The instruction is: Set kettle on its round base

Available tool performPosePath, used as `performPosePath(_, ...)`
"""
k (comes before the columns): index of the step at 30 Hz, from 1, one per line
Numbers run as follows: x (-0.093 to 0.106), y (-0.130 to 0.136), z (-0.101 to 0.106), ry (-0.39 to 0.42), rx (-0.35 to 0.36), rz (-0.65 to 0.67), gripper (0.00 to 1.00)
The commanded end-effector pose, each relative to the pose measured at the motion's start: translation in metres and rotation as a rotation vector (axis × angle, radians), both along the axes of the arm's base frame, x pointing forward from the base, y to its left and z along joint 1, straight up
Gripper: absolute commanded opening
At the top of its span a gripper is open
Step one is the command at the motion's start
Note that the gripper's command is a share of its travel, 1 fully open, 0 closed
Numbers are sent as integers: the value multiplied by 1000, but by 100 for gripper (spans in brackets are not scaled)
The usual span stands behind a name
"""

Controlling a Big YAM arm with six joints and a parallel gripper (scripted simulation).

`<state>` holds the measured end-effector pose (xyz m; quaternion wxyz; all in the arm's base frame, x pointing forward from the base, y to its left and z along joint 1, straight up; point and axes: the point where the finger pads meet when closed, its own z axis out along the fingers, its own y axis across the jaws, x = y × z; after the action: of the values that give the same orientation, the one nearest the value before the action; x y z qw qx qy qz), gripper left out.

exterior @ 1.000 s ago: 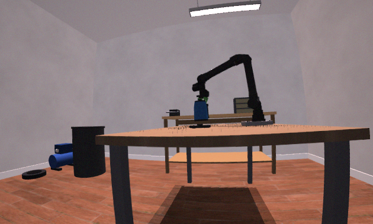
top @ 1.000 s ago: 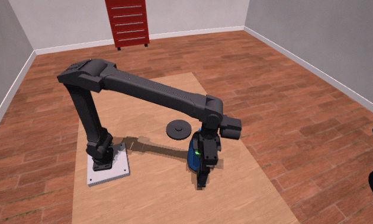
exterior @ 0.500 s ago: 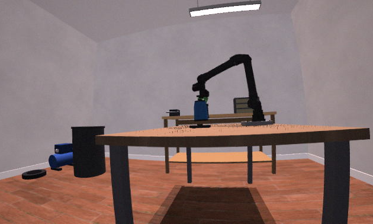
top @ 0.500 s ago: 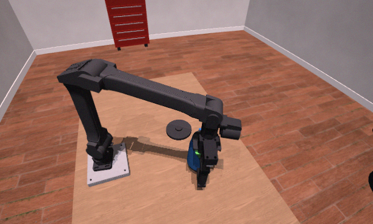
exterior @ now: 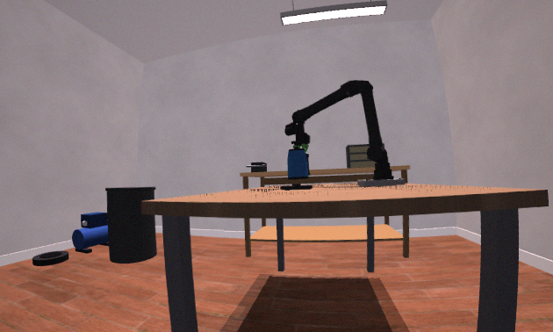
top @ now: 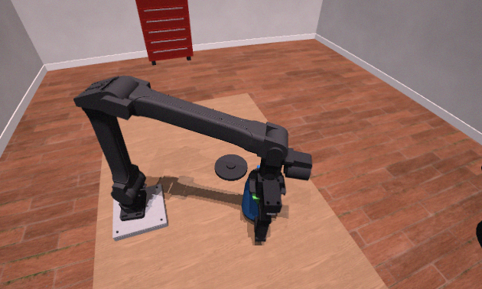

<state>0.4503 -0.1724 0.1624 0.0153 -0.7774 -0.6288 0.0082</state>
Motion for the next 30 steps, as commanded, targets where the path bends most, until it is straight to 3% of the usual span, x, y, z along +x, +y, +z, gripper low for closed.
performPosePath(1, 20, -2, 50, -100, -37, 6, 0)
performPosePath(11, 19, 5, 50, -102, -37, 1, 0)
performPosePath(14, 5, 13, 30, -59, -21, 1, 0)
performPosePath(16, 5, 13, 30, -59, -21, 1, 0)
performPosePath(17, 16, 10, 44, -95, -34, 0, 0)
performPosePath(20, 3, 19, 27, -57, -20, 1, 0)
performPosePath(23, 13, 20, 40, -96, -33, 1, 0)
performPosePath(25, 3, 27, 27, -65, -23, 1, 0)
performPosePath(27, -1, 32, 26, -54, -19, 1, 0)
performPosePath(29, 9, 34, 39, -92, -30, 1, 0)
performPosePath(30, 6, 37, 34, -82, -26, 1, 0)
